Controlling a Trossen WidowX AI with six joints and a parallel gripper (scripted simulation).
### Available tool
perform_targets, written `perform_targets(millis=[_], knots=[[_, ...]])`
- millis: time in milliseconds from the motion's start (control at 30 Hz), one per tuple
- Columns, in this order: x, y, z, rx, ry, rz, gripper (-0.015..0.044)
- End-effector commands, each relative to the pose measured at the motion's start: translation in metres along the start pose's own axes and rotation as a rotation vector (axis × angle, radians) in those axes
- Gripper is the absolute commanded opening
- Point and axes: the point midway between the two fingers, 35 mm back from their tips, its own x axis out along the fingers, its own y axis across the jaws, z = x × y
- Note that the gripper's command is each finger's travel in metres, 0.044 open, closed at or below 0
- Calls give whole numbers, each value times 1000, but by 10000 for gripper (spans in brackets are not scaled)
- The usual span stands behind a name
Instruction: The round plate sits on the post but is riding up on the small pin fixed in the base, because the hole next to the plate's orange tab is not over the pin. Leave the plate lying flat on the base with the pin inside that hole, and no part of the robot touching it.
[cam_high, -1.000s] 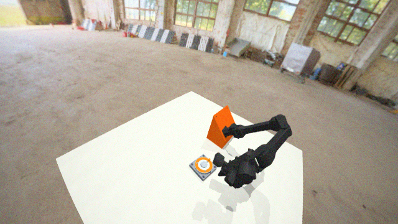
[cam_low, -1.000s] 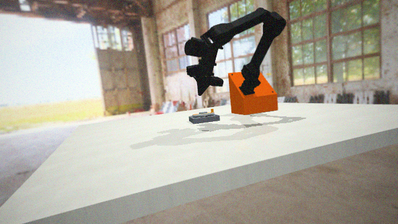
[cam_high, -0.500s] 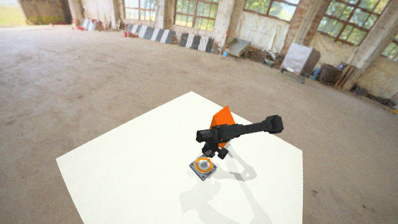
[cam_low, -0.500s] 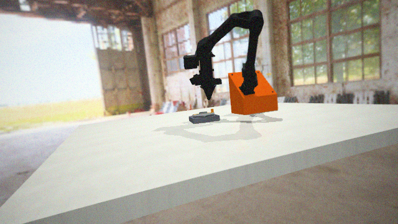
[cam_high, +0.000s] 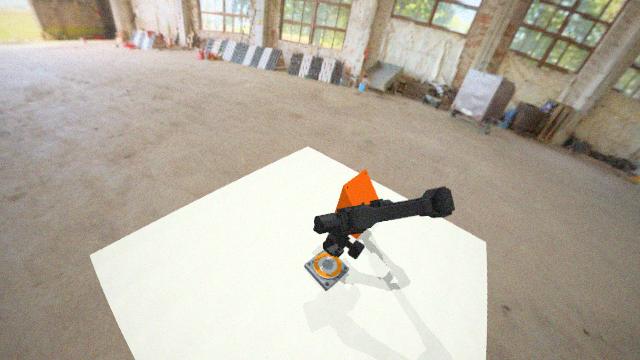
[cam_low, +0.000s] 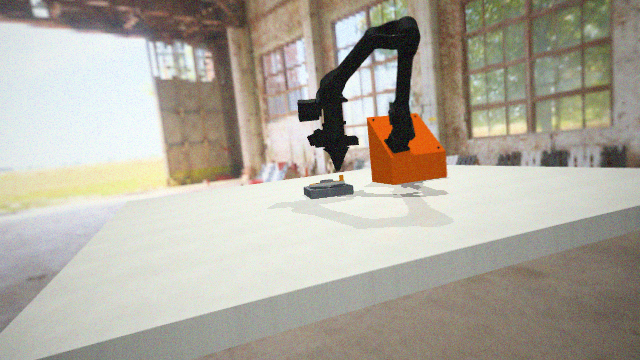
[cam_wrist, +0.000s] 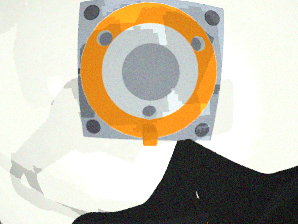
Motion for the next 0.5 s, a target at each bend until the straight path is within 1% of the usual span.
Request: perform_targets(millis=[0, 467], knots=[[19, 3, -4, 10, 7, 13, 0], [20, 13, -7, 10, 7, 14, 0]])
